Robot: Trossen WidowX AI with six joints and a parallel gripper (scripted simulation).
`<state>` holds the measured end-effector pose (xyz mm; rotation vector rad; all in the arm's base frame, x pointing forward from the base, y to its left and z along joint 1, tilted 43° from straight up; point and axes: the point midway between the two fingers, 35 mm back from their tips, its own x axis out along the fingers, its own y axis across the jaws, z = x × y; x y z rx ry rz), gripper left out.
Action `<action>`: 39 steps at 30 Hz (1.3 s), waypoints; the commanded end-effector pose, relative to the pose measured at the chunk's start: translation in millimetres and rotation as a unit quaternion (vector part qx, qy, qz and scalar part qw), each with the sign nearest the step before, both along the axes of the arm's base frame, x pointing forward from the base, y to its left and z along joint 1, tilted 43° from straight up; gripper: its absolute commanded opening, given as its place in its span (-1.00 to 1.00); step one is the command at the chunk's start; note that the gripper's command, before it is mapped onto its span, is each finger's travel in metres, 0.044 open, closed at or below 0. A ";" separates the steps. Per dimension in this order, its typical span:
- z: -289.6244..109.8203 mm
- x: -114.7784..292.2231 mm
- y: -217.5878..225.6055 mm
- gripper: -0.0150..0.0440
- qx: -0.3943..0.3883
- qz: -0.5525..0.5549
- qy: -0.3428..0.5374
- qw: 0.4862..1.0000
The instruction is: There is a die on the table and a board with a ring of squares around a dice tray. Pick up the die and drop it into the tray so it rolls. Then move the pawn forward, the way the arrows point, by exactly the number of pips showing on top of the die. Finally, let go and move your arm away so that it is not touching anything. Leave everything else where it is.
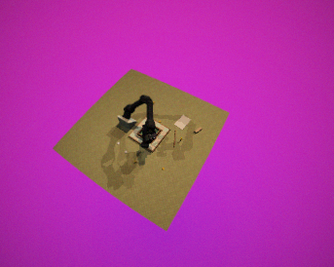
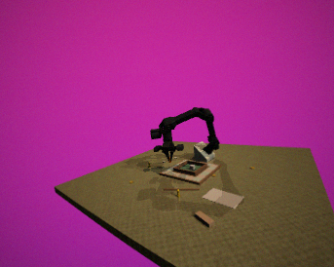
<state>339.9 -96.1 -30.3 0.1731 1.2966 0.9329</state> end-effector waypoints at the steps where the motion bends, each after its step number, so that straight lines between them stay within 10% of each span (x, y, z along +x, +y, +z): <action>1: -3.8 4.3 2.2 -0.49 0.002 -0.006 -0.003 1.000; 26: -38.3 3.6 34.4 -0.49 0.003 -0.006 -0.003 1.000; 39: -7.3 4.4 4.9 0.67 0.001 -0.005 -0.003 1.000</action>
